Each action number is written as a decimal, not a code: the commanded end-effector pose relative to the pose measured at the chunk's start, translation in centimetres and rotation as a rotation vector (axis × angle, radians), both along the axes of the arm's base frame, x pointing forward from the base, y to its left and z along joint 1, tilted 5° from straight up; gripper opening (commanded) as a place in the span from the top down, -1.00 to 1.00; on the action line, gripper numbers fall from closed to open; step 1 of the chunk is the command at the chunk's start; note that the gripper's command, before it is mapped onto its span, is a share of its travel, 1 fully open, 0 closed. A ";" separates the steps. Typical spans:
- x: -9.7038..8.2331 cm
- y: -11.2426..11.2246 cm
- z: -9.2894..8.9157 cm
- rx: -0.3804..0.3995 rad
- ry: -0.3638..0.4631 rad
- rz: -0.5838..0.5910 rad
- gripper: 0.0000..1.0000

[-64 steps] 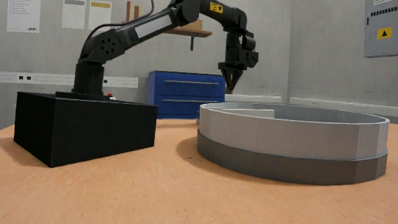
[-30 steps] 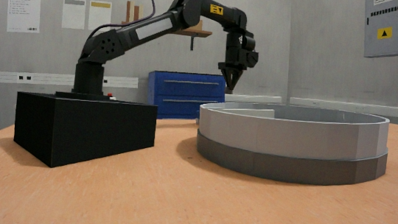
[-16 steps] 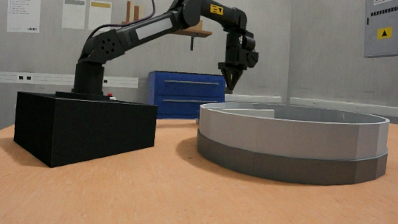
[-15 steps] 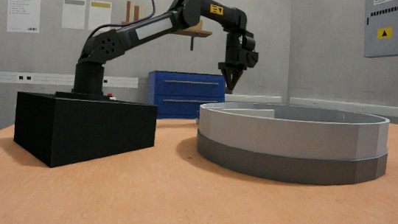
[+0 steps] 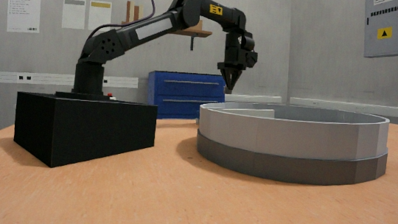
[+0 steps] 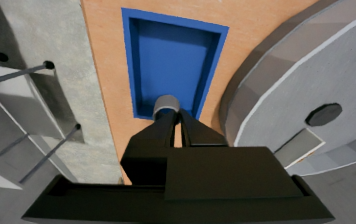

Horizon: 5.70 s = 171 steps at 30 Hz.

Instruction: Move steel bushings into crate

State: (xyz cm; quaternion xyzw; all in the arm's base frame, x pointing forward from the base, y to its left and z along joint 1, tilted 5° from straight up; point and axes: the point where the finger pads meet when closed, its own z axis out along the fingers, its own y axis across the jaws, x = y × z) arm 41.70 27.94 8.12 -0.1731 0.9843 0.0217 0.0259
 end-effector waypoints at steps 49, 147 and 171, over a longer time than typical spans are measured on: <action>0.6 0.3 0.9 0.006 -0.033 -0.004 1.00; 0.9 0.7 -5.1 0.010 -0.039 -0.002 1.00; 1.2 0.9 -4.6 0.018 -0.051 -0.002 1.00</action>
